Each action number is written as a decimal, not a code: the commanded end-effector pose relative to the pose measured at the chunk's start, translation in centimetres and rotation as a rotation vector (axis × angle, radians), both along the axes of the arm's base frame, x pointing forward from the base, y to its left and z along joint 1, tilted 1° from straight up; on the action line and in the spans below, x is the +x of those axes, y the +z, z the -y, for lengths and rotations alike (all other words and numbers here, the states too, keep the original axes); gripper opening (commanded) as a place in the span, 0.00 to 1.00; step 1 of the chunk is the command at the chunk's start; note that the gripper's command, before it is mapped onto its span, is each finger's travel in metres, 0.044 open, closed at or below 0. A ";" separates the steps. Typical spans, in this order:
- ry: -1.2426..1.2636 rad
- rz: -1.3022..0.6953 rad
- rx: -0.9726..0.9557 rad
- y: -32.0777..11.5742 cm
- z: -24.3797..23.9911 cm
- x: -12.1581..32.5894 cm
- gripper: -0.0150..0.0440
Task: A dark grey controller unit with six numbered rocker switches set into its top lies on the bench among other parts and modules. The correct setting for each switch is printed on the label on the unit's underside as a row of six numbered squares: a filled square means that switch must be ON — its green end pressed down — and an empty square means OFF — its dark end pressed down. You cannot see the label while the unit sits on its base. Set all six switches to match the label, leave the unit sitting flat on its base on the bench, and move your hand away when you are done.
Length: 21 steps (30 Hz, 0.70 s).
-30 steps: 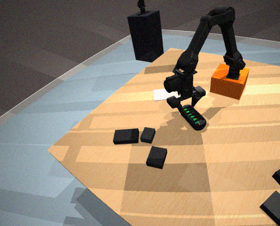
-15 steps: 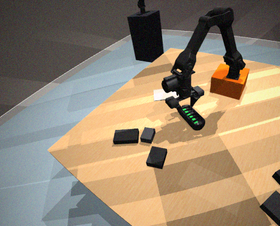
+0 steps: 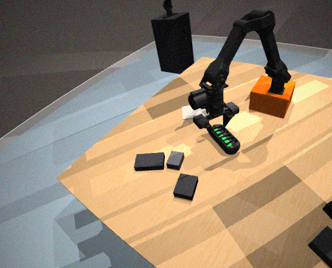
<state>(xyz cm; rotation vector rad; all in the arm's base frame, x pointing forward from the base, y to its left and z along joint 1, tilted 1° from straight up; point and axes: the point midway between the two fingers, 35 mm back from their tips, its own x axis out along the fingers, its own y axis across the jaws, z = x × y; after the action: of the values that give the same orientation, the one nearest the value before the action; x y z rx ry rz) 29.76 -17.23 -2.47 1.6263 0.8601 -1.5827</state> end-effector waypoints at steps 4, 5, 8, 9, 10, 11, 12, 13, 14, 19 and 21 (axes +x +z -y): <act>-0.006 0.008 -0.017 0.2 1.2 0.6 0.25; -0.006 0.008 -0.017 0.2 1.2 0.6 0.25; 0.000 0.000 0.000 0.0 0.3 0.2 0.39; 0.000 0.000 0.000 0.0 0.3 0.2 0.43; 0.000 0.000 0.000 0.0 0.3 0.2 0.48; 0.000 0.000 0.000 0.0 0.3 0.2 0.52; 0.000 0.000 0.000 0.0 0.3 0.2 0.57; 0.000 0.000 0.000 0.0 0.3 0.2 0.61; 0.000 0.000 0.000 0.0 0.3 0.2 0.65; -0.002 0.002 -0.004 1.1 0.4 0.2 0.88; -0.005 0.007 -0.013 3.9 0.3 0.1 0.97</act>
<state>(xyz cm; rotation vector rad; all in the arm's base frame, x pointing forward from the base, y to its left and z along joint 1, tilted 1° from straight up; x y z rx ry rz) 29.54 -17.36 -1.74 1.6202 0.8744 -1.5966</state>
